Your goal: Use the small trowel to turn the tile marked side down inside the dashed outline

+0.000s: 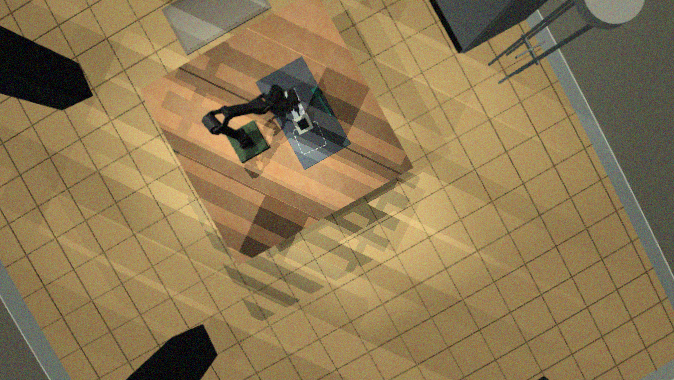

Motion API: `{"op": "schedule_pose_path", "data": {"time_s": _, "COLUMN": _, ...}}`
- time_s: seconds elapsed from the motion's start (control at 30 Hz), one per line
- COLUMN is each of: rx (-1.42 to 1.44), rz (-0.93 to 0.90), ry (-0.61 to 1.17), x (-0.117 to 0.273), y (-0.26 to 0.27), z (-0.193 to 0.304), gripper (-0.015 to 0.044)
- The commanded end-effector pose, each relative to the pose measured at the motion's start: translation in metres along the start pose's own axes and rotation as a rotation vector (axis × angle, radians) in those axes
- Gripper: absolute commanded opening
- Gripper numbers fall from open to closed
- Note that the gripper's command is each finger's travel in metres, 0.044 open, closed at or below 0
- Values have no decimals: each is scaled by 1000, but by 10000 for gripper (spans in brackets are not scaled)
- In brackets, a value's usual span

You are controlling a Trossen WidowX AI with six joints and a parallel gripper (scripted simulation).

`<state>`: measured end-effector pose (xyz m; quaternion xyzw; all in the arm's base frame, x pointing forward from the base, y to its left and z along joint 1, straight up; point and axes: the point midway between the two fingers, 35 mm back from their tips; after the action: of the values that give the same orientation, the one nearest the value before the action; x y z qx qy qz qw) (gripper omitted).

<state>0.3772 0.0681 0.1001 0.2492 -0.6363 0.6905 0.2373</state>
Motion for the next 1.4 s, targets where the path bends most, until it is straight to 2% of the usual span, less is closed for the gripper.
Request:
{"op": "schedule_pose_path", "data": {"time_s": 0.0, "rx": -4, "rz": 36, "ry": -2, "x": 8, "y": -14, "z": 6, "gripper": 0}}
{"op": "schedule_pose_path", "data": {"time_s": 1.37, "rx": 1, "rz": 36, "ry": 2, "x": 12, "y": -14, "z": 67, "gripper": 0}}
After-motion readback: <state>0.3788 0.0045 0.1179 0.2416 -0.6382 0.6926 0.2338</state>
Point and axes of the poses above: the point midway between the two fingers, 35 mm back from their tips, its own x axis back along the fingers, its own y axis across the jaws, z = x × y, and after that the axes turned 5 degrees about x, right-handed
